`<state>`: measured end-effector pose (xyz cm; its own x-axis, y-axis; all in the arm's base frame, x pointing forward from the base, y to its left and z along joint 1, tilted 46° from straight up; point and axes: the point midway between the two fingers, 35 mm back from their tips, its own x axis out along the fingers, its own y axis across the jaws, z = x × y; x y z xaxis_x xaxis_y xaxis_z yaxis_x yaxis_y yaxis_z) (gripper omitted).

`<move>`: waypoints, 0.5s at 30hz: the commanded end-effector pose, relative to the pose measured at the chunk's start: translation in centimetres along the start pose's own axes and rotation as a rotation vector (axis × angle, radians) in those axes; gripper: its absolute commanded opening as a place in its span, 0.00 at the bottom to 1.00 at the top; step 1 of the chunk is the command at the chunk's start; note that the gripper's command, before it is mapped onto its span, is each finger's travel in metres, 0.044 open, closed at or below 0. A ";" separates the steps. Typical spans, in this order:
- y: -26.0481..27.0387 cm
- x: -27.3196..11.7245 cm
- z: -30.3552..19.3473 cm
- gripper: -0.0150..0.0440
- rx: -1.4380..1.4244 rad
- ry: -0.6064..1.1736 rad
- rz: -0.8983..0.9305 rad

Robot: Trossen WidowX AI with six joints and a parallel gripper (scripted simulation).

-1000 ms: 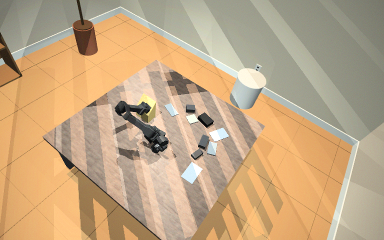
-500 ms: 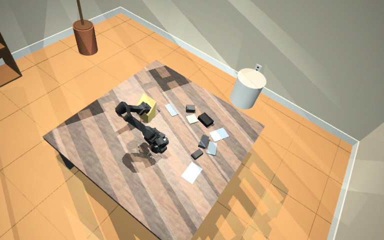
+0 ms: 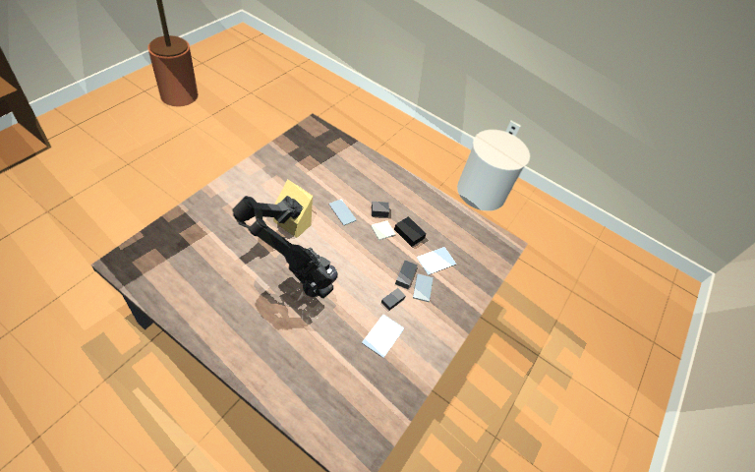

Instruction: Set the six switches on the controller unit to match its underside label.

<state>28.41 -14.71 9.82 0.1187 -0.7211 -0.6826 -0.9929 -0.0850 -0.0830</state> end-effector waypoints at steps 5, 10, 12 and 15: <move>0.0 0.1 0.2 0.81 -0.003 -0.005 -0.002; 0.0 -0.1 0.2 0.81 -0.003 -0.005 -0.002; 0.0 -0.3 0.3 0.82 -0.003 -0.005 -0.002; 0.0 -0.5 0.3 0.82 -0.003 -0.005 -0.002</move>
<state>28.33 -14.61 9.83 0.1173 -0.7204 -0.6835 -0.9931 -0.0821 -0.0838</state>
